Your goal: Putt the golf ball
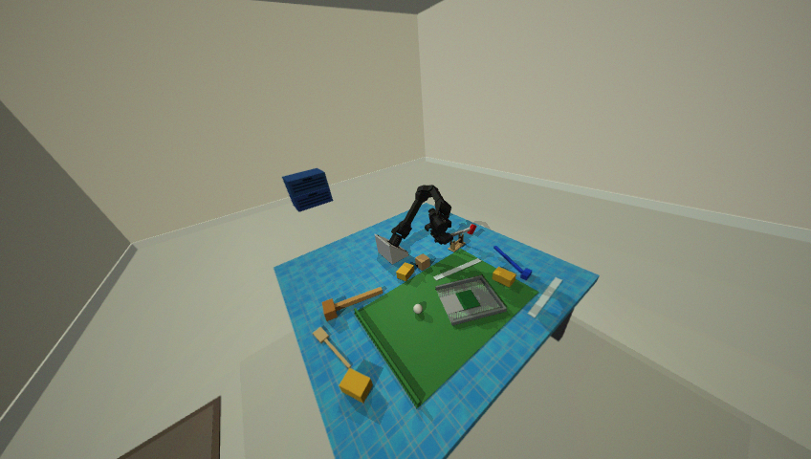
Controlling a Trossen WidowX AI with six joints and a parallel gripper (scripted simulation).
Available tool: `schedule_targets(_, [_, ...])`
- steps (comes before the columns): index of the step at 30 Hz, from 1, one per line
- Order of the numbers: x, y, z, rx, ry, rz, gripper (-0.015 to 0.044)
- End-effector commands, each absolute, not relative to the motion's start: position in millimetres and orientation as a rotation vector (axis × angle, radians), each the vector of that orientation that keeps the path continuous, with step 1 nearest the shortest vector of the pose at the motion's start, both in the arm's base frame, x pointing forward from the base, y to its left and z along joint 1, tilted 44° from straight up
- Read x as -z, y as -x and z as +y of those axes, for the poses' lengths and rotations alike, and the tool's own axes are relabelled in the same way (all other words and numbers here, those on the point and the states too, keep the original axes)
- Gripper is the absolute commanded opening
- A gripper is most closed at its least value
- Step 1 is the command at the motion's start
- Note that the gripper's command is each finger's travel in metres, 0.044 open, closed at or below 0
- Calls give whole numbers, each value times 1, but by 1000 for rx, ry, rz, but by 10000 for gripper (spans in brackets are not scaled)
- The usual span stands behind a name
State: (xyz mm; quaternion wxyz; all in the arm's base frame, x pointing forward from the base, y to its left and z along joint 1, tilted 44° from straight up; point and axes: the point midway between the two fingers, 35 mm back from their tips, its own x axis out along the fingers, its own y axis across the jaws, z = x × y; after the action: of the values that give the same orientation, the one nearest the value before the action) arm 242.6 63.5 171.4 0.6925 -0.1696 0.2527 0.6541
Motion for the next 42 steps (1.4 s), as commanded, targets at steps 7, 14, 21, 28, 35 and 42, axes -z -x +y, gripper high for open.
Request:
schedule_targets(7, [-126,-264,0,-1199,65,925,0])
schedule_targets(14, [-92,-266,-46,-993,-167,1138,0])
schedule_targets(21, [-57,-257,-89,-768,-408,1319,0])
schedule_targets(28, [-22,-238,-130,-529,-653,1469,0])
schedule_targets(35, [13,-212,-163,-285,-895,1588,0])
schedule_targets(42, [17,-209,-166,-261,-918,1598,0])
